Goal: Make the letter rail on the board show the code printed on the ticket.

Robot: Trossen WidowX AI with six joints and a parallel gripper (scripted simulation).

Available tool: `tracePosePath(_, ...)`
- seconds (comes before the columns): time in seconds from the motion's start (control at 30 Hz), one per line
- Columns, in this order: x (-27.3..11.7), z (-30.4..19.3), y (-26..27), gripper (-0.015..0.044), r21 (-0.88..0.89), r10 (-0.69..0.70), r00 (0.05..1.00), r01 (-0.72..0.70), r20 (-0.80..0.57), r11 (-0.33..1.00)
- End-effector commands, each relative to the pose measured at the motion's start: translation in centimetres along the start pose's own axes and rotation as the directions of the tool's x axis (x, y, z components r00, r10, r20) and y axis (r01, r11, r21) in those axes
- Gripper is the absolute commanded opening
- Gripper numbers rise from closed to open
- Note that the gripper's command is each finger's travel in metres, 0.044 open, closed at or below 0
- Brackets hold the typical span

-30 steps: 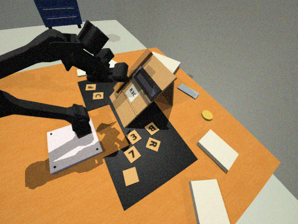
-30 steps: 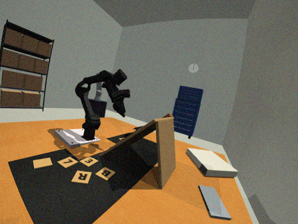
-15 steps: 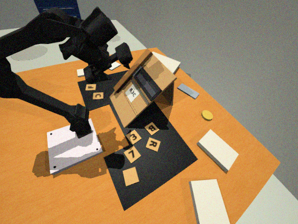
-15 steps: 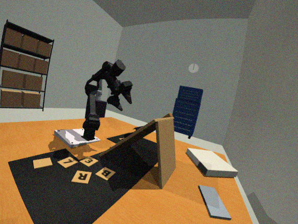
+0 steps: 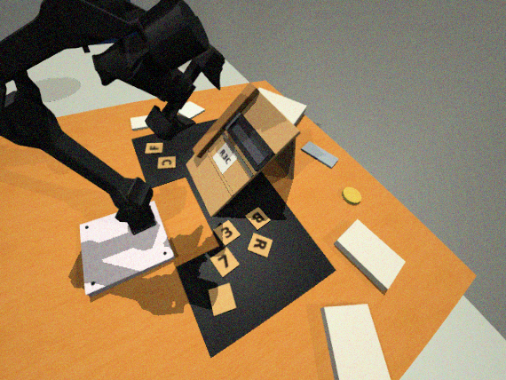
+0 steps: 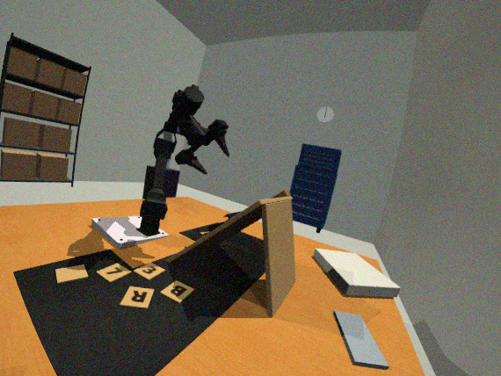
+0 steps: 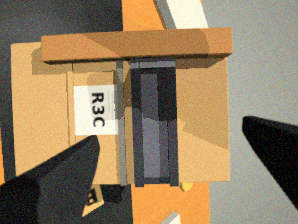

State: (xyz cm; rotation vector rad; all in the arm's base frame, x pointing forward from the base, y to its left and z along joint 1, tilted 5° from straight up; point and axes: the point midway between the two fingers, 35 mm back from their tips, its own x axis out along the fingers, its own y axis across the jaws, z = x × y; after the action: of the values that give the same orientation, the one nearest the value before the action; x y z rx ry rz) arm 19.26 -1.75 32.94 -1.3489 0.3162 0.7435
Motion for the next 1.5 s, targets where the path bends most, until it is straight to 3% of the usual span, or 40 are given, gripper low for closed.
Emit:
tracePosePath(0.0,-0.3,0.1,-0.4,0.0440,-0.040,-0.014,1.000,0.014,0.013,0.999)
tracePosePath(0.4,-0.2,0.2,-0.3,0.0440,-0.041,0.001,1.000,-0.001,0.003,0.999)
tracePosePath(0.63,0.2,1.7,0.2,0.0440,-0.044,0.074,0.989,-0.080,-0.126,0.996)
tracePosePath(0.87,-0.5,2.9,-0.7,0.0440,-0.029,0.011,0.971,-0.019,-0.238,0.999)
tracePosePath(1.3,-0.5,2.9,-0.7,0.0440,-0.028,0.008,0.971,-0.015,-0.240,0.999)
tracePosePath(1.43,0.8,1.3,-1.0,0.0340,0.104,0.052,0.957,-0.024,-0.284,0.994)
tracePosePath(1.47,1.6,0.3,-1.1,0.0340,0.177,0.078,0.949,-0.024,-0.306,0.984)
